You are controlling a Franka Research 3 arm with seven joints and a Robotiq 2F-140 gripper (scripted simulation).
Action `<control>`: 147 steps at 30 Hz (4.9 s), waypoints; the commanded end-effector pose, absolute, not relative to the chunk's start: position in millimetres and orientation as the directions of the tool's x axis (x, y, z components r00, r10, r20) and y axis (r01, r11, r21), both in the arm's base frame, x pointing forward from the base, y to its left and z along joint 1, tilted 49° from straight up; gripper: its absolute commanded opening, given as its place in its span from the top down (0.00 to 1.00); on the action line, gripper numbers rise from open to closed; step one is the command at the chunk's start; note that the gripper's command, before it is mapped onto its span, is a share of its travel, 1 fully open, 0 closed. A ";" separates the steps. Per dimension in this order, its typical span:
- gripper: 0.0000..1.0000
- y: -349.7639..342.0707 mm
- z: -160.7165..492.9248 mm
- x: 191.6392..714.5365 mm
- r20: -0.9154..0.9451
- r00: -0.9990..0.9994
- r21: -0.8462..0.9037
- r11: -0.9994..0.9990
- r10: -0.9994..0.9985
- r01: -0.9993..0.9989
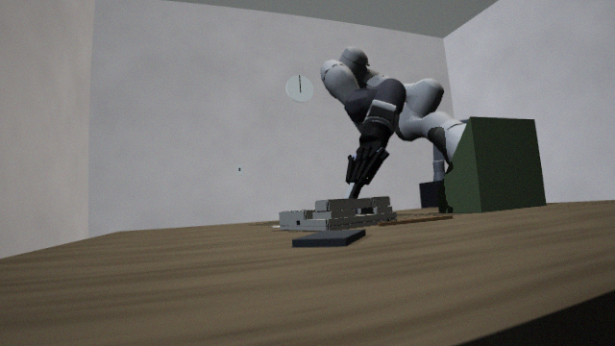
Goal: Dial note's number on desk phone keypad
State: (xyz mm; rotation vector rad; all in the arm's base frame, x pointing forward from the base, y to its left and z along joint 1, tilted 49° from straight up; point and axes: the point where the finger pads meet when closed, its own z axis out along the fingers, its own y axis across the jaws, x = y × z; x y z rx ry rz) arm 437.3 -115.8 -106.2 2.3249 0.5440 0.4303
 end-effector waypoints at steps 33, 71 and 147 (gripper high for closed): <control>1.00 -119.9 -107.4 438.2 0.157 0.858 0.701 -0.667 0.489 0.252; 1.00 -138.2 -72.2 449.5 0.157 0.858 0.701 -0.667 0.489 0.252; 1.00 -132.3 -76.9 439.9 0.157 0.858 0.701 -0.667 0.489 0.252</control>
